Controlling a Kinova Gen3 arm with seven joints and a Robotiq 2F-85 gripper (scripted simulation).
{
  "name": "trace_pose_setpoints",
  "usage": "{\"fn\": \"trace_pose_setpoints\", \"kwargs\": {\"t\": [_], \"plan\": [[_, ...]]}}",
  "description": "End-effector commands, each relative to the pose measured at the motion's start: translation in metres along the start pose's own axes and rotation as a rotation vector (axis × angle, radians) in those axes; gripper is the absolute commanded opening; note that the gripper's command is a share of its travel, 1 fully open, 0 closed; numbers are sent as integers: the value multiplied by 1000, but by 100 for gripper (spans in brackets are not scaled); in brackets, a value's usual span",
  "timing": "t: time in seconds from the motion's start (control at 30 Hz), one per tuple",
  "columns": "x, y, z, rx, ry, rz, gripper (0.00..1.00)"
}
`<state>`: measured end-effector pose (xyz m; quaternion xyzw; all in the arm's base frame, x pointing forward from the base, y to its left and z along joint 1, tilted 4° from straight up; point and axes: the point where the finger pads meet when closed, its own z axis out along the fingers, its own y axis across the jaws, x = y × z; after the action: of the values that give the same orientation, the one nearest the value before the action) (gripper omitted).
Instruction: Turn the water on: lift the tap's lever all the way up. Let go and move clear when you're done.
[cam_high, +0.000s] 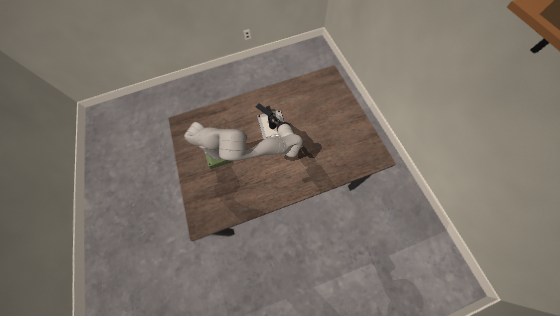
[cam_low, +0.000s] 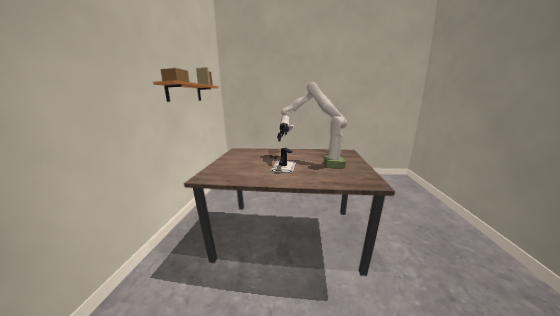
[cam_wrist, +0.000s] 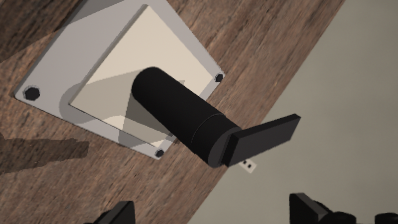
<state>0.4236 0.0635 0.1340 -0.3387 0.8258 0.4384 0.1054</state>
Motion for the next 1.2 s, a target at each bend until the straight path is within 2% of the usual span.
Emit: {"fn": "trace_pose_setpoints", "kwargs": {"t": [0.0,0.17,0.23,0.27,0.3,0.4,0.73,0.8,0.87,1.17], "plan": [[-7,25,28,1,129,-108,100],[-1,41,47,11,254,-222,100],[-1,41,47,11,254,-222,100],[1,48,54,16,309,-275,100],[2,52,58,18,339,-304,100],[5,58,64,24,388,-355,100],[11,83,88,53,609,-608,100],[11,83,88,53,609,-608,100],[11,91,94,65,681,-703,100],[7,109,107,98,834,-930,100]]}}
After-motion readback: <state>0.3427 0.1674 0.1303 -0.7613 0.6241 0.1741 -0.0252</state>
